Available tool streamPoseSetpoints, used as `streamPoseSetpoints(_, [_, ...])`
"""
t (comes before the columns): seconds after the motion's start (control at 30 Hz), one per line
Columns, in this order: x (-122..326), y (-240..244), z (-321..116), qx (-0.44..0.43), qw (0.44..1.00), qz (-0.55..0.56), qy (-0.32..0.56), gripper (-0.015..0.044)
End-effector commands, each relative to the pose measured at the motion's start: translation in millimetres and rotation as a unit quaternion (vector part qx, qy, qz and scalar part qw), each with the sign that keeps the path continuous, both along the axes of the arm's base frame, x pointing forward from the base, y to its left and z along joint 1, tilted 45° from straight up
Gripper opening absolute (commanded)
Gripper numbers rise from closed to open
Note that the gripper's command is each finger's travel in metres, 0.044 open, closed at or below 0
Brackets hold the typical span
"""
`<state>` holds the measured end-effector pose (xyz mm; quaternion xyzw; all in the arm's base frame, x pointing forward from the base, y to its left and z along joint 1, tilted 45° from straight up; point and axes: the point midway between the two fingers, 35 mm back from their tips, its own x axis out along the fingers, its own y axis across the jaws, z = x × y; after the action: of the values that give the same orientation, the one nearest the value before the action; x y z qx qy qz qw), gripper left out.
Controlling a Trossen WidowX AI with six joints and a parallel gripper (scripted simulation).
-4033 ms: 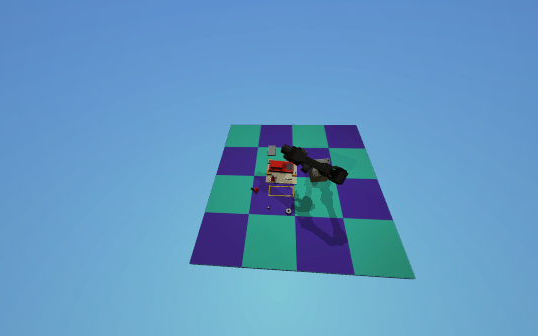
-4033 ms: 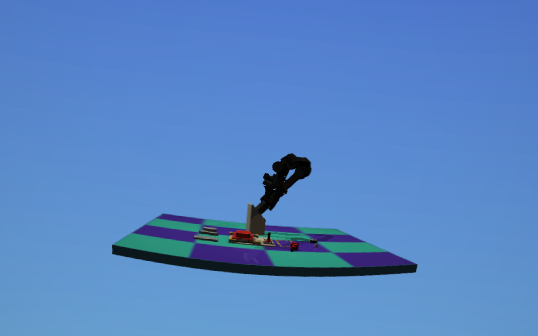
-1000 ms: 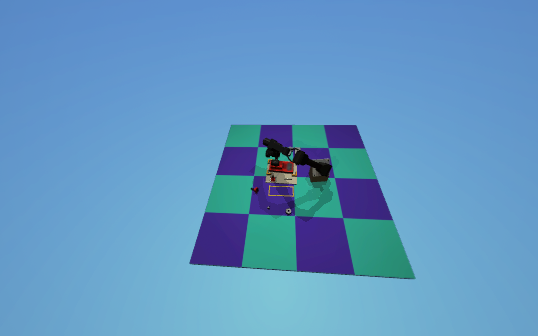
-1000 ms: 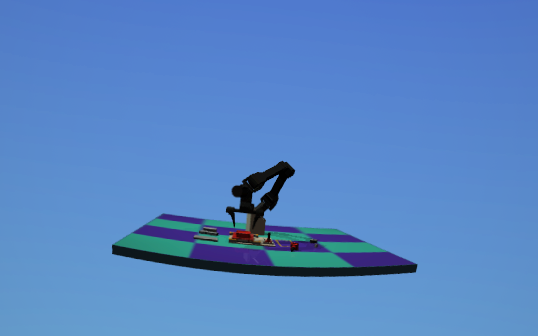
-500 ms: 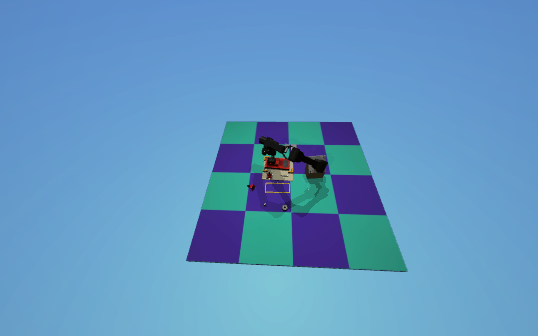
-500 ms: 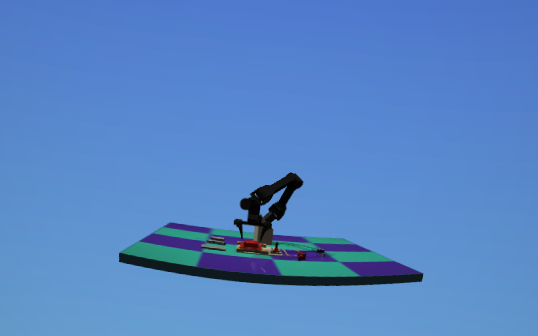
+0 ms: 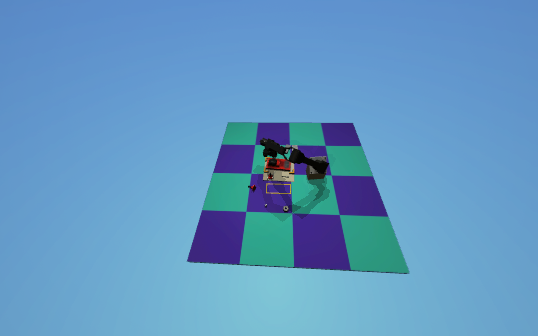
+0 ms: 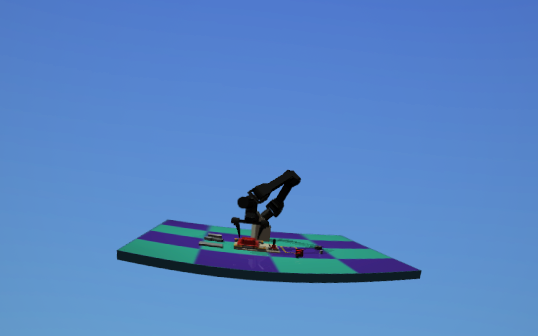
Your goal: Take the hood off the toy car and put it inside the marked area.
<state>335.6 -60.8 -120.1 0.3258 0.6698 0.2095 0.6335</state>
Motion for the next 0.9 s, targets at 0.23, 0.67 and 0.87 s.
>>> streamPoseSetpoints(0.23, [-0.2, 4.6, -3.8, 0.002, 1.000, -0.002, 0.001, 0.0440])
streamPoseSetpoints(0.67, [-0.2, 9.2, -8.3, 0.002, 1.000, -0.002, 0.001, 0.0440])
streamPoseSetpoints(0.87, [-0.2, 11.3, -10.4, 0.002, 1.000, -0.002, 0.001, 0.0440])
